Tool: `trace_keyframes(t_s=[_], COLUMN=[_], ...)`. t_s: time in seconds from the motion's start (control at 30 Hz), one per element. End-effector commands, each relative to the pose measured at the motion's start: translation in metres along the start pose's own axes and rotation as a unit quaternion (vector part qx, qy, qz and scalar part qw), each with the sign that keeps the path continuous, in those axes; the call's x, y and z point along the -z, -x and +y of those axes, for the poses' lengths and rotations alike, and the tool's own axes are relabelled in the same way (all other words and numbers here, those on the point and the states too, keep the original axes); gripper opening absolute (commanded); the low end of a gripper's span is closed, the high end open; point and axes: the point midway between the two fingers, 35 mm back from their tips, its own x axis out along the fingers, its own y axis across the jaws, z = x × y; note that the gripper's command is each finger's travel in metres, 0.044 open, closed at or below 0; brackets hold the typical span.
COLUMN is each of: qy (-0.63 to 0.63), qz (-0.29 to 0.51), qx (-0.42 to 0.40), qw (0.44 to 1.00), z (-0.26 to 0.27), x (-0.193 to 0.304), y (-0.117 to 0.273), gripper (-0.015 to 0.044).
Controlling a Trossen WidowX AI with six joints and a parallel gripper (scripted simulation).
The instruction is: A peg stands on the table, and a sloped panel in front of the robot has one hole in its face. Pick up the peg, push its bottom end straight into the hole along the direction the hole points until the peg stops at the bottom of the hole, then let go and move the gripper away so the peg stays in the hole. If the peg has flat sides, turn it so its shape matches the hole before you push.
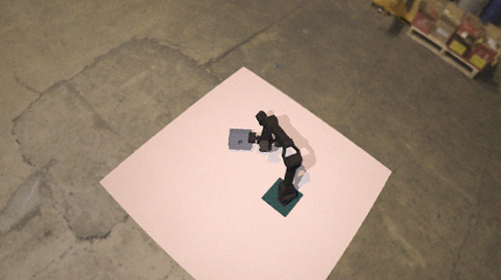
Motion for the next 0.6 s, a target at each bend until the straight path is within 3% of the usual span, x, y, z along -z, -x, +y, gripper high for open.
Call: trace_keyframes(t_s=[0.0,0.57], qy=[0.002,0.014], qz=[0.002,0.031], qx=[0.004,-0.021], qw=[1.000,0.999], z=[0.0001,-0.0079], x=[-0.0001,-0.0038], y=[0.0133,0.0087], gripper=[0.0000,0.0000])
